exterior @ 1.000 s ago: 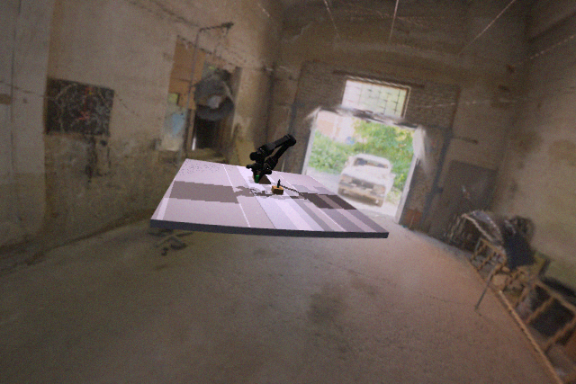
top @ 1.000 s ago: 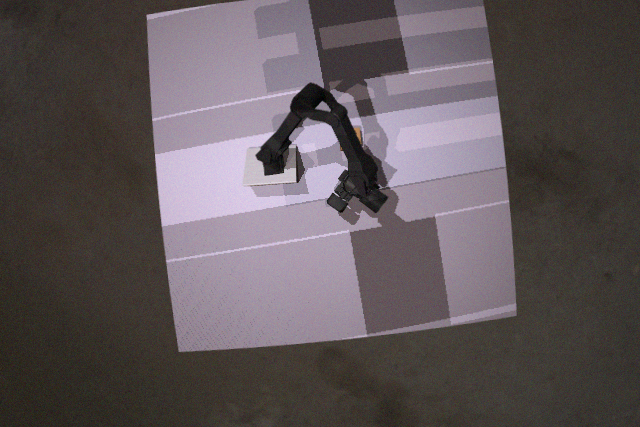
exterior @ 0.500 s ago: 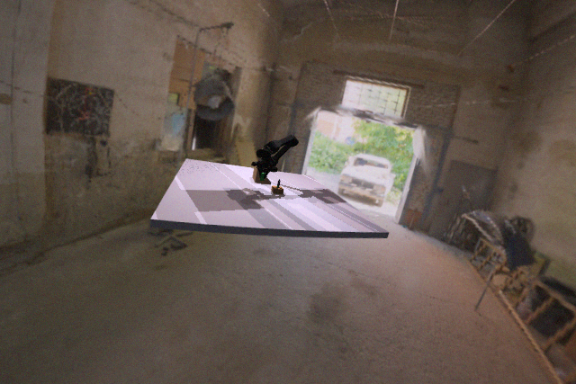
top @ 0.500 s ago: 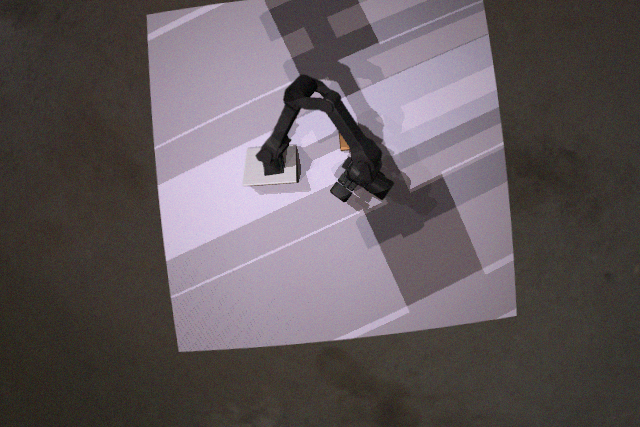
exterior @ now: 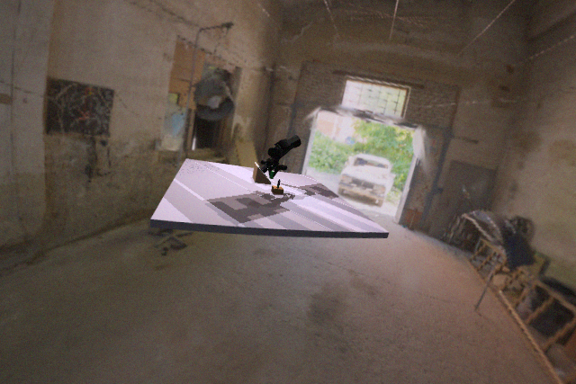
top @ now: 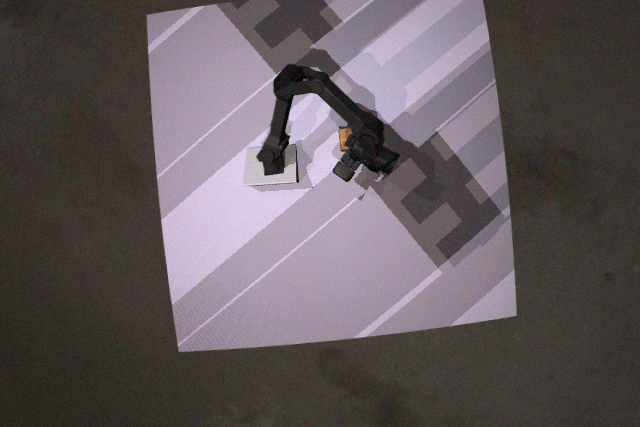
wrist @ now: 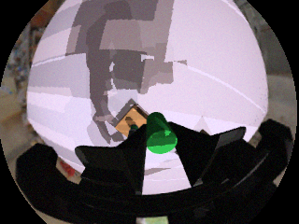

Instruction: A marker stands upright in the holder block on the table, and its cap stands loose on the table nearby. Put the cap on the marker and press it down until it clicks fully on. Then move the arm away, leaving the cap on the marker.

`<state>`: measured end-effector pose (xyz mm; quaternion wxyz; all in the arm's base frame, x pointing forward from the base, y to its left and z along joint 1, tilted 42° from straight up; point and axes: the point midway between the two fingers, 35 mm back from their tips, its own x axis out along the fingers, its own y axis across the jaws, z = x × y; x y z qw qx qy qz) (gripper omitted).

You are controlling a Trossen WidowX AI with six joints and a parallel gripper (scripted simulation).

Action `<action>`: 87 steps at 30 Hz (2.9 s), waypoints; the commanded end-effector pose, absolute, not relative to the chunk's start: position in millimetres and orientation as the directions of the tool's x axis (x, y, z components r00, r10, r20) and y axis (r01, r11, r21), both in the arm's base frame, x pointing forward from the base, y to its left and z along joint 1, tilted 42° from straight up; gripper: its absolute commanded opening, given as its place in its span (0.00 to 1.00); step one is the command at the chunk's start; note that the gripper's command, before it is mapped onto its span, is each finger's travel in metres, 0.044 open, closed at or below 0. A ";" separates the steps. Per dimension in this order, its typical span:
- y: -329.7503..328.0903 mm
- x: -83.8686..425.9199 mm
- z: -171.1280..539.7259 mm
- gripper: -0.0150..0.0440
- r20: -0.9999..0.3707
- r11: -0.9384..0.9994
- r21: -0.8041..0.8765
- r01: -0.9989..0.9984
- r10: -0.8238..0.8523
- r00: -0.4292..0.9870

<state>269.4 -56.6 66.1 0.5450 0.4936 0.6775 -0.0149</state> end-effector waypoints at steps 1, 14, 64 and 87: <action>-48.2 271.2 81.3 0.25 -0.752 0.512 0.521 0.682 0.654 0.084; -22.4 268.8 123.4 0.25 -0.747 0.510 0.525 0.681 0.659 0.083; 17.2 273.8 79.3 0.25 -0.746 0.509 0.527 0.681 0.661 0.084; 0.9 274.1 95.1 1.00 -0.749 0.511 0.525 0.681 0.658 0.084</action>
